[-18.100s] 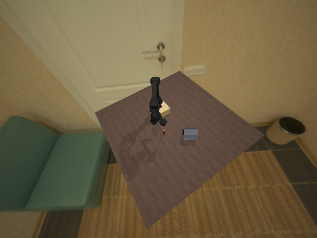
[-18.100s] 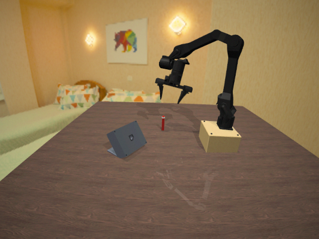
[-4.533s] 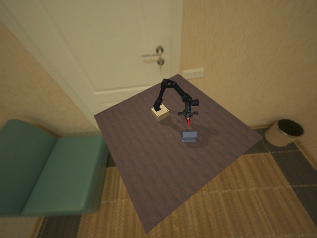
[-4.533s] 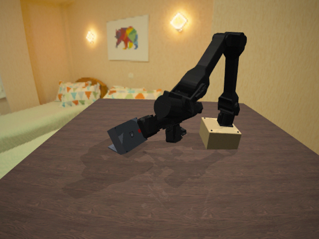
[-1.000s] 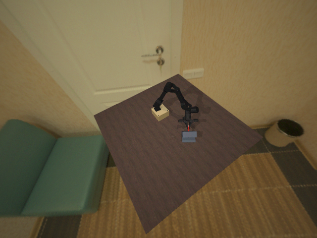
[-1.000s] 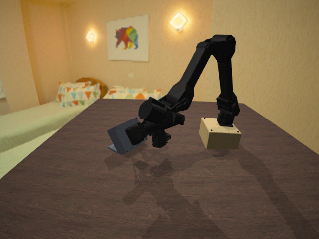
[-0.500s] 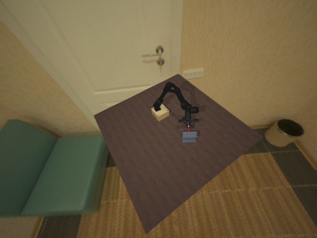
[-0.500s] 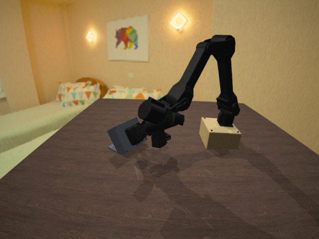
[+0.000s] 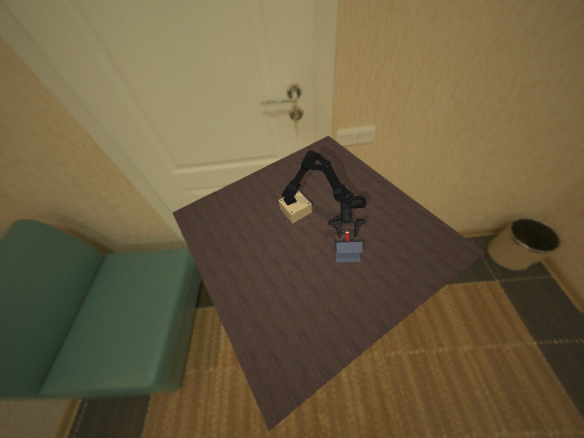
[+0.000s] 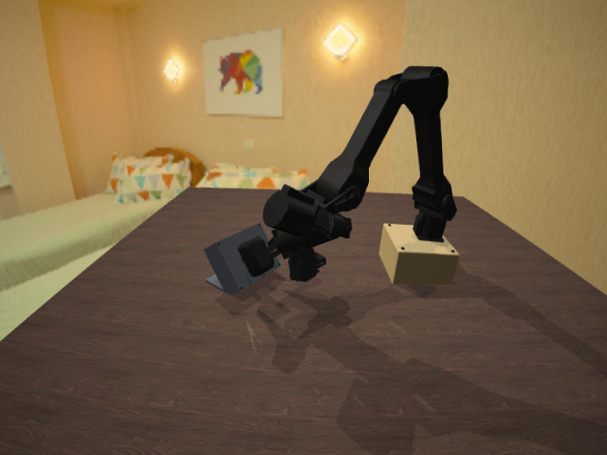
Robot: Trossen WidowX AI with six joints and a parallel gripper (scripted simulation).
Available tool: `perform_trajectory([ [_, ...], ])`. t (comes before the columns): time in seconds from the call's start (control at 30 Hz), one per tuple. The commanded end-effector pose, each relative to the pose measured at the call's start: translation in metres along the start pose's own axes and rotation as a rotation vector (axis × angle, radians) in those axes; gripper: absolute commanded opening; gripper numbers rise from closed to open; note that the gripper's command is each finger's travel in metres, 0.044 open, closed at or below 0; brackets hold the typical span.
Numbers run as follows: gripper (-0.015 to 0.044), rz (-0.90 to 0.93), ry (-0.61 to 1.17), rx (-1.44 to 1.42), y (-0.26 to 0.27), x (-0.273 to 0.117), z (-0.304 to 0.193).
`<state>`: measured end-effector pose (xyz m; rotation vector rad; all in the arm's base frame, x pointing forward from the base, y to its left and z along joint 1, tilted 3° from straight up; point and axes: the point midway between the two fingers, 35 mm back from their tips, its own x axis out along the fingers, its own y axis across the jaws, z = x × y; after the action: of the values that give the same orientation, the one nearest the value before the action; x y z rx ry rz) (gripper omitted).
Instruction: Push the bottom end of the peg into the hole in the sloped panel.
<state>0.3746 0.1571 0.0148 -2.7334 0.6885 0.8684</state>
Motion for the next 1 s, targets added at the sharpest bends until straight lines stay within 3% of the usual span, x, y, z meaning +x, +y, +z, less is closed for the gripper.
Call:
perform_trajectory([
  [0.0, 0.0440, -0.002, 0.000, 0.003, -0.001, -0.005, 0.000],
  [0.97, 0.0440, -0.002, -0.012, 0.002, -0.006, -0.060, 0.003],
])
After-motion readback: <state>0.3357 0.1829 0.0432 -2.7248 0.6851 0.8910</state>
